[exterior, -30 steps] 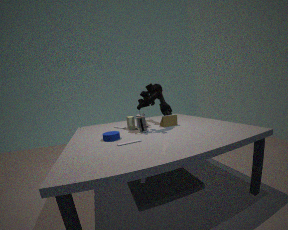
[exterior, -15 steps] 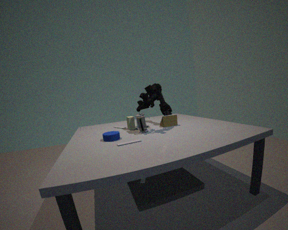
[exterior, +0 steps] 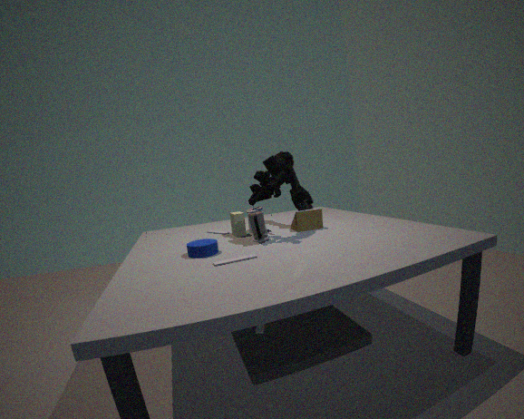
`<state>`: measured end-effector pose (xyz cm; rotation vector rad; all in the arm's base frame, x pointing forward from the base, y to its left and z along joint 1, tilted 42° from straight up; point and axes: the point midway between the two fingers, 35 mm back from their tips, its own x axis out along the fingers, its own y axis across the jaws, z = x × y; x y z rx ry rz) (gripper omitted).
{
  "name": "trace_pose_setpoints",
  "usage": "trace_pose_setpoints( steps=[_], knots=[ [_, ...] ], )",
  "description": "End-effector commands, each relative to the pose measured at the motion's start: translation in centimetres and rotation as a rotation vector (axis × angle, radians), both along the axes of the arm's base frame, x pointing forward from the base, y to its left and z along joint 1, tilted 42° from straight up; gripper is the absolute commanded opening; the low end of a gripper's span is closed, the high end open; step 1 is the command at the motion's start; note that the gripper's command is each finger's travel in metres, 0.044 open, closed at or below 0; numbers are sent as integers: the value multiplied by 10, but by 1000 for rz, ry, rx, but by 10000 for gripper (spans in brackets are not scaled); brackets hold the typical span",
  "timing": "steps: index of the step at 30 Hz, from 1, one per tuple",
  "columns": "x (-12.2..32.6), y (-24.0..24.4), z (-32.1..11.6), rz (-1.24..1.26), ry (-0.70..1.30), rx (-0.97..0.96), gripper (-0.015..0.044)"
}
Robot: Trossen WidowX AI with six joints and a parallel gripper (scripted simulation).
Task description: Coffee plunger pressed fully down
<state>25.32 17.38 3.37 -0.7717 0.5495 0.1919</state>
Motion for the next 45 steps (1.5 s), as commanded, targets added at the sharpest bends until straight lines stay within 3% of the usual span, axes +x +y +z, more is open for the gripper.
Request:
trace_pose_setpoints(
  steps=[1, 29, 41, 45],
  knots=[
    [0, -4, -5, -8, 11, -29, 117],
    [1, 0, -3, -3, 4, -13, 117],
    [1, 0, -3, -3, 4, -13, 432],
    [0, 2, -2, -3, 5, -13, 440]
  ],
)
